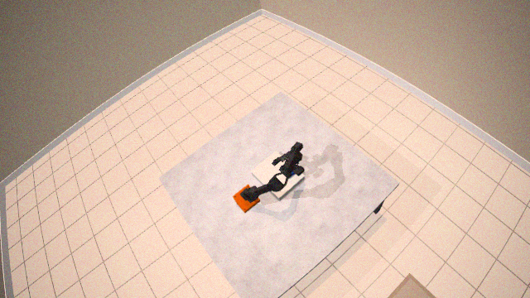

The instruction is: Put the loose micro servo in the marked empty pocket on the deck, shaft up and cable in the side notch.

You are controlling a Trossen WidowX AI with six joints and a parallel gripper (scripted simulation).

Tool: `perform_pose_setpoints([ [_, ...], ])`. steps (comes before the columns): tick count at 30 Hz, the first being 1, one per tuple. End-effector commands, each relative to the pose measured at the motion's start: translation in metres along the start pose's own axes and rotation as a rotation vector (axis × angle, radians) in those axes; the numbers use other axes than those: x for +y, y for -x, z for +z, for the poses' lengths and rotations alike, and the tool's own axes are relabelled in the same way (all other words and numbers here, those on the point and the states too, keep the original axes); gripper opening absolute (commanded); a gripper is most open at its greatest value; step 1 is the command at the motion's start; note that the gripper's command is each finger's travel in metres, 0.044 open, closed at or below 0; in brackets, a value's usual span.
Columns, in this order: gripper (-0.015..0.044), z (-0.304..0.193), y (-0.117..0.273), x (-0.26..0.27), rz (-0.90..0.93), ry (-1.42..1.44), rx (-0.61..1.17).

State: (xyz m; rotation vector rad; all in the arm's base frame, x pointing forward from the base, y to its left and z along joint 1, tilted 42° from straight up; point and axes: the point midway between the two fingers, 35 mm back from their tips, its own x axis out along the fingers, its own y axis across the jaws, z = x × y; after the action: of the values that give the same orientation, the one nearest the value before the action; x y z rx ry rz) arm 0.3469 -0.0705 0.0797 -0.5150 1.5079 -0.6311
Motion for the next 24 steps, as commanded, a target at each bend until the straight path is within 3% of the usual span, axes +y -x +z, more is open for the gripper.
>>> perform_pose_setpoints([
  [1, 0.0, 0.0, -0.004, 0.0, -0.003, 0.008, -0.002],
  [19, 0.0, 0.0, -0.021, 0.0, -0.004, 0.008, -0.002],
  [24, 0.0131, 0.0, -0.019, 0.0, -0.004, 0.008, -0.002],
])
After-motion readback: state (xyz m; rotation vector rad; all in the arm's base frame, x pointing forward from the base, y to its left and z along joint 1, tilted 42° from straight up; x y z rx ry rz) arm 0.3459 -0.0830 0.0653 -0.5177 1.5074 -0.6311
